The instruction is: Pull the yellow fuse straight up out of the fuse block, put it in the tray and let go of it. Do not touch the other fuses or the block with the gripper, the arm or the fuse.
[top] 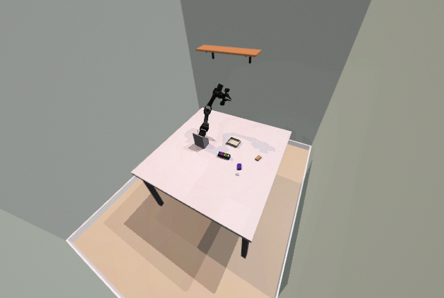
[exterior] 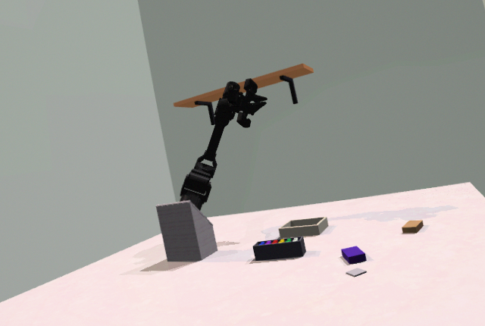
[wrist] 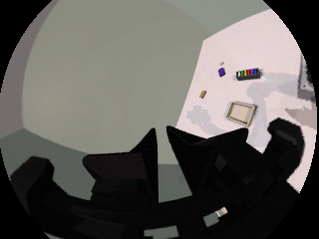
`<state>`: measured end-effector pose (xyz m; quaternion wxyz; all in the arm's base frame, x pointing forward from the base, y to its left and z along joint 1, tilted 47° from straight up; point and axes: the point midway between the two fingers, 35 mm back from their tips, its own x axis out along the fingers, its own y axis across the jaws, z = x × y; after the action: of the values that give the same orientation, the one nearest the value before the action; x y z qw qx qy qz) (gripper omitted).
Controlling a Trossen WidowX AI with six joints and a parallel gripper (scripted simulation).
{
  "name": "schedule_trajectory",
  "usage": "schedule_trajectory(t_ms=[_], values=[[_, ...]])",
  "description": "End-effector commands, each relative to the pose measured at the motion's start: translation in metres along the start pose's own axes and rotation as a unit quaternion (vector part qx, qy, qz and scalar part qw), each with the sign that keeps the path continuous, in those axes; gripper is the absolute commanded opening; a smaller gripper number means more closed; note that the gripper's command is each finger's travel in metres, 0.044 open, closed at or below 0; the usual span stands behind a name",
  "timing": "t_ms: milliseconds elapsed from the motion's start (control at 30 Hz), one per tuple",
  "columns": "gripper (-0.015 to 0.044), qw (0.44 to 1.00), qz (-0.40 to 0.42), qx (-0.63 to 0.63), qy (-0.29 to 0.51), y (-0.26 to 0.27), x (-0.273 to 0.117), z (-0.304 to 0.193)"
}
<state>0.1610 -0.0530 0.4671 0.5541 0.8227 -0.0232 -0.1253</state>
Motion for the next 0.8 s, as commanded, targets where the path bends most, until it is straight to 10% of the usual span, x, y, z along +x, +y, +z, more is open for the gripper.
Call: schedule_trajectory(t_ms=[0, 433, 767], values=[[0.0068, 0.998, -0.068, 0.013, 0.015, -0.012, 0.045, 0.037], [0.0068, 0.943, -0.317, 0.047, 0.089, -0.145, 0.204, 0.141], [0.0068, 0.848, -0.498, 0.063, 0.169, -0.321, 0.254, 0.166]])
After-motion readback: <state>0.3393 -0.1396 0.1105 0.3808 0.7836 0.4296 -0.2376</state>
